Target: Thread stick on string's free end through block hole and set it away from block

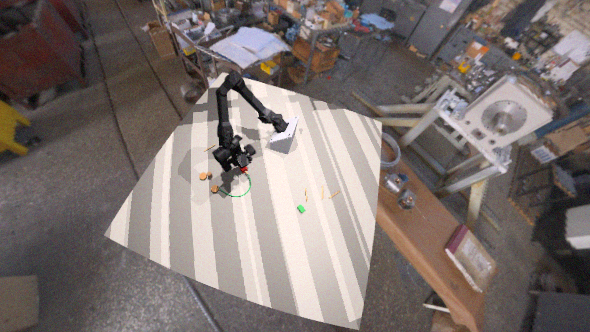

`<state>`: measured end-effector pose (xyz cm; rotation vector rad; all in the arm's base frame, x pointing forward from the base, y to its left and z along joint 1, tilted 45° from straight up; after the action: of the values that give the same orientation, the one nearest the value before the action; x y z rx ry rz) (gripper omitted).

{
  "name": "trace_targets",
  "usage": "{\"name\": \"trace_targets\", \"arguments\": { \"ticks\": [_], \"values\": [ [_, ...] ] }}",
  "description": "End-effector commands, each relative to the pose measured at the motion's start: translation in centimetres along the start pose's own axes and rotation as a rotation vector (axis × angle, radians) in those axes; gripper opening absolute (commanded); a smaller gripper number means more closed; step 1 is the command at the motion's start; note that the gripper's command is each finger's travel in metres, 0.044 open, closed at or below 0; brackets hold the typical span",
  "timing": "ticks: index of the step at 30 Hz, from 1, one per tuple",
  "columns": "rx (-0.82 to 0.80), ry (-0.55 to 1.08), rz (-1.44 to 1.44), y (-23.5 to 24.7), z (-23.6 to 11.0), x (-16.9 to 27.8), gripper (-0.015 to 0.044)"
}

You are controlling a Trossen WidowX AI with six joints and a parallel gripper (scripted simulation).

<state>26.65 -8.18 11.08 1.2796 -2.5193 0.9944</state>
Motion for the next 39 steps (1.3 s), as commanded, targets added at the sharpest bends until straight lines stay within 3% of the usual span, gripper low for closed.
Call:
{"name": "trace_targets", "arguments": {
  "ticks": [1,39],
  "values": [
    [-0.001,-0.004,-0.005,0.0,-0.1,0.0,0.0],
    [-0.034,0.005,-0.013,-1.2,-0.6,2.9,0.0]
  ]
}}
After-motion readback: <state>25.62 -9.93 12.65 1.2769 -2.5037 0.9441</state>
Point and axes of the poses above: the point midway between the two fingers, 35 mm back from their tips, its own z axis out along the fingers, its own y axis across the jaws, x = y × z, the point moved 6 cm from there along -z, back along the fingers, and after that the axes turned 13 degrees about z, right-handed, at the moved point
